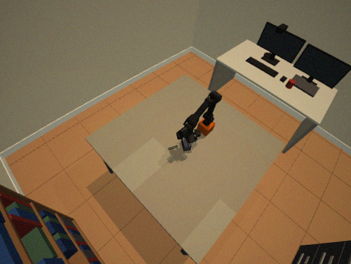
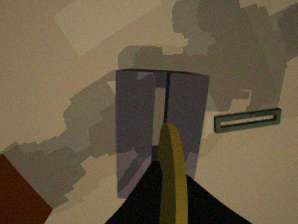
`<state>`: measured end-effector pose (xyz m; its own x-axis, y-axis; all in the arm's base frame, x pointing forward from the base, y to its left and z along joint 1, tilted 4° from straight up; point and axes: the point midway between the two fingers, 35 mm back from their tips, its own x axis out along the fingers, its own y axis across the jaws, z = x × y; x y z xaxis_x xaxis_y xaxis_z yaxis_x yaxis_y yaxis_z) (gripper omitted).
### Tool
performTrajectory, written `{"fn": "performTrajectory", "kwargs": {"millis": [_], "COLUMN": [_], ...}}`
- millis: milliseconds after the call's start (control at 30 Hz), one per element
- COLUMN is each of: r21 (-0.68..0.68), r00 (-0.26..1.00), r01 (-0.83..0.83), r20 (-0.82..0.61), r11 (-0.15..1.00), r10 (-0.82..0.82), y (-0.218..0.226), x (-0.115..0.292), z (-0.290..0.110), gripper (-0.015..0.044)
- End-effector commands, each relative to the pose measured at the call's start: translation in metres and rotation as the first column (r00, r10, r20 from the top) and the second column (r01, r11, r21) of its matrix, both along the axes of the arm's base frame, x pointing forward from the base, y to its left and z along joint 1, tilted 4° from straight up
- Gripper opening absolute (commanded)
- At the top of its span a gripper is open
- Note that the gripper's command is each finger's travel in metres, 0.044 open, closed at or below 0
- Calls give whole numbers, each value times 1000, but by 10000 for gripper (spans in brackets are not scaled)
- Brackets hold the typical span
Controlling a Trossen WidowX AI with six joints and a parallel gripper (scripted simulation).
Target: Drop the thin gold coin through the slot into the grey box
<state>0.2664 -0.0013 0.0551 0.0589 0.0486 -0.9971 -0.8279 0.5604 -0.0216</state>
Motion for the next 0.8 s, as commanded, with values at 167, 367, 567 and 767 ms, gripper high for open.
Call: {"fn": "performTrajectory", "kwargs": {"millis": [167, 367, 567, 767], "r21": [0, 0, 0, 0], "r00": [1000, 1000, 1000, 1000], "r01": [-8, -5, -1, 3], "r20": [-4, -4, -4, -4], "r11": [1000, 1000, 1000, 1000], "r10": [8, 5, 1, -3], "y": [0, 0, 0, 1], "x": [0, 0, 0, 0], "z": [-6, -9, -11, -14], "gripper": [0, 0, 0, 0]}}
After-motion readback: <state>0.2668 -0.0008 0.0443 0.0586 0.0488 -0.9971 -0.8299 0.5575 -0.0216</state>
